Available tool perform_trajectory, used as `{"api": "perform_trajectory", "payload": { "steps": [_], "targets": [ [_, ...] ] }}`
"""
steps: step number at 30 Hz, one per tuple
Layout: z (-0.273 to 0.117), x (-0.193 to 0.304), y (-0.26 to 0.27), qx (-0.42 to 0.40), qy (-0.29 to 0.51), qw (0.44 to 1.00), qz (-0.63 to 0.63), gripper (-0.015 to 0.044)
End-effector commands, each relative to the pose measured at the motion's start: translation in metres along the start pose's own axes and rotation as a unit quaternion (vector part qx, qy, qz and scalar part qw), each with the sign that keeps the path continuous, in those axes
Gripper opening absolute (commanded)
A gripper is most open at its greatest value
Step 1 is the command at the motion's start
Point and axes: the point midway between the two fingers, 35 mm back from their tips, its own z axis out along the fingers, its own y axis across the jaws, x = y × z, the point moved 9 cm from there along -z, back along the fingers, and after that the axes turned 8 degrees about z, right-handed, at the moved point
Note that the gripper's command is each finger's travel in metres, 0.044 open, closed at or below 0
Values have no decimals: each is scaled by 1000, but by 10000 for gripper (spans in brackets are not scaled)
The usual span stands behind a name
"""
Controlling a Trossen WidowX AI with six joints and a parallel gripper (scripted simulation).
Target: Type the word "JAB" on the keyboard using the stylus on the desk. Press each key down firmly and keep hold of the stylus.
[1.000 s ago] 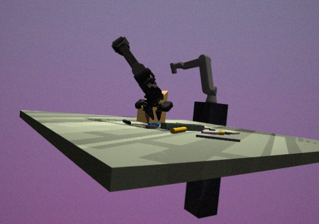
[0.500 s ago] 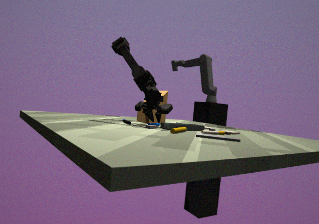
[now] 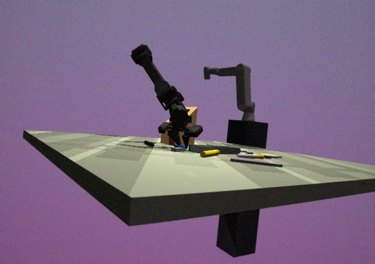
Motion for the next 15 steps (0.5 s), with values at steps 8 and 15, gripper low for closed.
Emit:
{"api": "perform_trajectory", "payload": {
  "steps": [8,15],
  "targets": [
    [1,1,0,0,0,1000,0,19],
    [1,1,0,0,0,1000,0,0]
  ]
}}
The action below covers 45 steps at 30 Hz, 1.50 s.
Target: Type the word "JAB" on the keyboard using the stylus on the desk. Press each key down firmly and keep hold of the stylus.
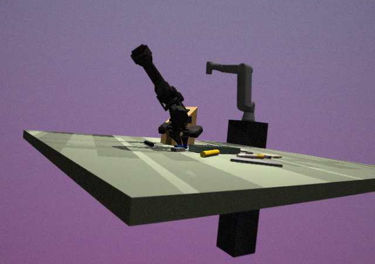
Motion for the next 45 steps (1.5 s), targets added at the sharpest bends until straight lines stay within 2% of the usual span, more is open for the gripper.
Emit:
{"api": "perform_trajectory", "payload": {
  "steps": [1,6,13,23,34,45],
  "targets": [
    [0,0,0,0,0,1000,0,0],
    [-9,-5,0,1,0,1000,0,0],
    [-41,-23,3,1,-1,1000,0,0],
    [-41,-24,2,-2,-1,1000,8,0],
    [-46,-21,-17,-4,-30,984,176,0],
    [-51,-21,-37,-19,-56,938,342,0]
  ]
}}
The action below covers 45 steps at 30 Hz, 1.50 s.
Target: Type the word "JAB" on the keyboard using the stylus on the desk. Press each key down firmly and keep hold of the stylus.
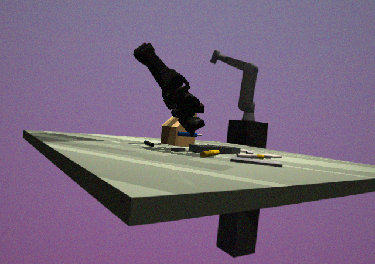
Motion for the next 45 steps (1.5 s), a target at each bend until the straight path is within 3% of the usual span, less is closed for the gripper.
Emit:
{"api": "perform_trajectory", "payload": {
  "steps": [1,22,45],
  "targets": [
    [-3,-5,-7,-7,-11,998,69,0],
    [-10,-30,-37,-60,-36,919,389,0],
    [-14,-61,-65,-130,-11,713,689,0]
  ]
}}
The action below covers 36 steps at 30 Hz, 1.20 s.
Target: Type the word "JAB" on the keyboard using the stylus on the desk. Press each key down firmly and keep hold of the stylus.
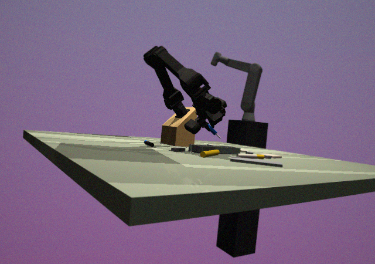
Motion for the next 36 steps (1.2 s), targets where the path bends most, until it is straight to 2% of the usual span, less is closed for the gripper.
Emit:
{"api": "perform_trajectory", "payload": {
  "steps": [1,15,29,36],
  "targets": [
    [-1,-6,7,-10,8,997,70,0],
    [0,-24,26,-26,43,955,293,0],
    [4,-40,45,-22,85,861,501,0],
    [4,-42,47,-20,90,848,522,0]
  ]
}}
